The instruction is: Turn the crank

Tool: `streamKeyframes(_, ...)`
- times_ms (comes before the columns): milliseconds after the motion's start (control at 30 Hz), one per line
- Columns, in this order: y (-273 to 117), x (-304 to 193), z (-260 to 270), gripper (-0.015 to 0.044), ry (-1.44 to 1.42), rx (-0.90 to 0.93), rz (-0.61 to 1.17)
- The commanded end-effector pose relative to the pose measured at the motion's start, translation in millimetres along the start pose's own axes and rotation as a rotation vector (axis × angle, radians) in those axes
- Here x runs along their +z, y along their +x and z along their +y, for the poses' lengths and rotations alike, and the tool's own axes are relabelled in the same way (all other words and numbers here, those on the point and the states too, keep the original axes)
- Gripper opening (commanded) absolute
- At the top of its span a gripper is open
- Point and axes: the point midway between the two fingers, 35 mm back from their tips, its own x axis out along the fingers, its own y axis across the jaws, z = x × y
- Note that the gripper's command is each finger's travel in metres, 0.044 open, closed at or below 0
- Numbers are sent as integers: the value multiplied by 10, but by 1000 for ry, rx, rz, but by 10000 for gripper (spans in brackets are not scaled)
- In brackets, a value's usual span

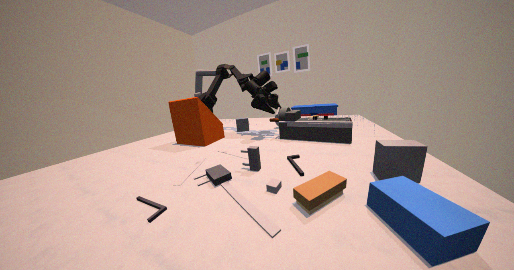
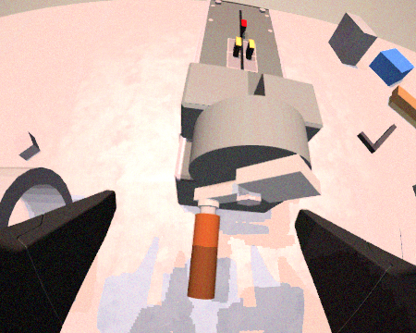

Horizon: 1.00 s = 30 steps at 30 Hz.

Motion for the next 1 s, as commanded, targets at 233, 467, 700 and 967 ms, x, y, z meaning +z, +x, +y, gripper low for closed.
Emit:
streamKeyframes(233, 157, -172, -24, 440, 6, -8, 11)
streamKeyframes(467, 237, -254, -23, 440, 6, -8, 11)
streamKeyframes(700, 313, -339, -23, 440, 7, -7, 11)
streamKeyframes(967, 393, -440, -22, 440, 8, -6, 11)
